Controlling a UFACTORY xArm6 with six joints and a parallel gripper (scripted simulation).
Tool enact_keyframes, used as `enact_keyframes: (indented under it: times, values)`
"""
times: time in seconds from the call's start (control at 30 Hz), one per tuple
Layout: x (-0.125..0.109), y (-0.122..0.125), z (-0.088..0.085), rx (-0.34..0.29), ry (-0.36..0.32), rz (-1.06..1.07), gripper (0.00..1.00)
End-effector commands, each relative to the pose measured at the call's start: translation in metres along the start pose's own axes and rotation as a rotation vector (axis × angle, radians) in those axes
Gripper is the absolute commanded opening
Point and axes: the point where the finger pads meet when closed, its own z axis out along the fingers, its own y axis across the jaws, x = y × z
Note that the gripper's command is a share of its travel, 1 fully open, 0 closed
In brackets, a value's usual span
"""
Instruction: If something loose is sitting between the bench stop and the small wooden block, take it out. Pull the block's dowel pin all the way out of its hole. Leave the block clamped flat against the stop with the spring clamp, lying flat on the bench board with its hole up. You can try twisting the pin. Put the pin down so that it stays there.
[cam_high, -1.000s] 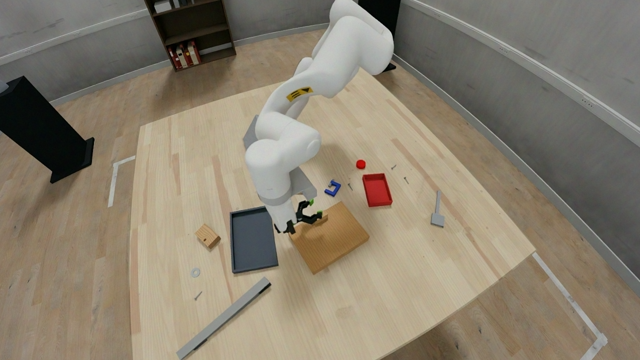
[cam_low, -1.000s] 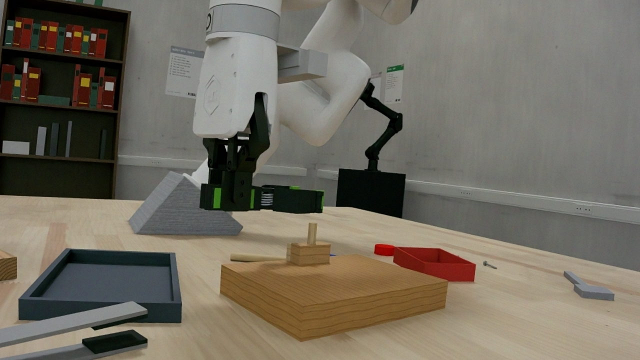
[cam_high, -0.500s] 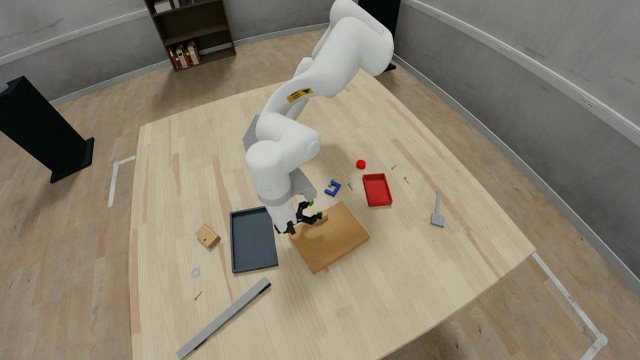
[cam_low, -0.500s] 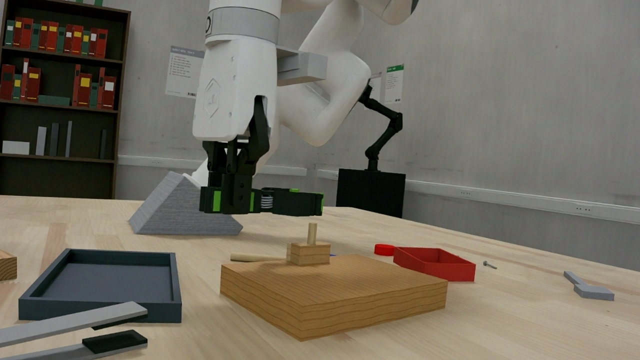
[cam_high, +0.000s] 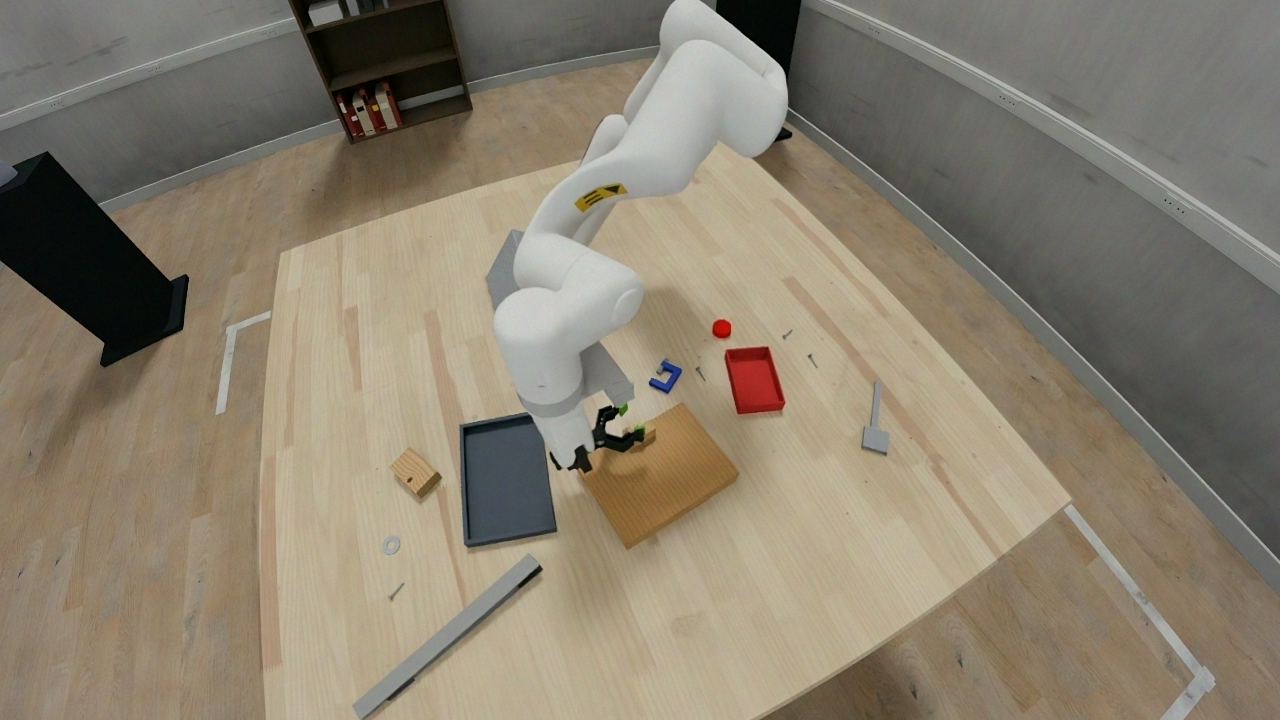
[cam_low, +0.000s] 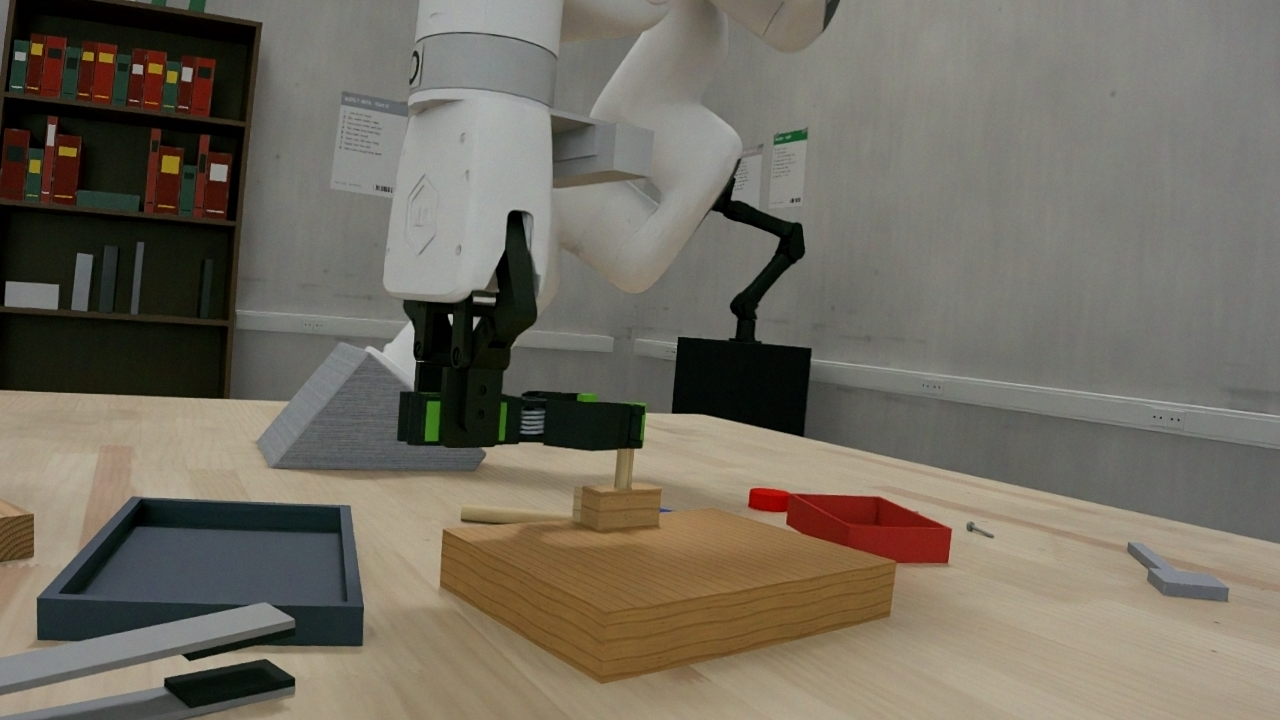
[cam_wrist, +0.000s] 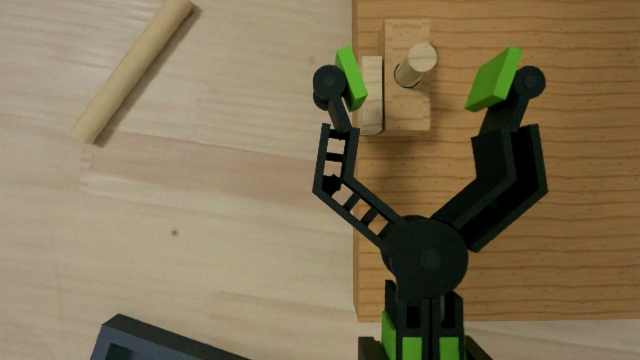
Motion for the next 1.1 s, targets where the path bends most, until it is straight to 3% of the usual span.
enact_keyframes:
  times: [0.0, 1.07]
  values:
    - [-0.001, 0.001, 0.002, -0.003, -0.003, -0.001, 0.27]
    - [-0.001, 0.002, 0.035, -0.003, -0.003, -0.001, 0.27]
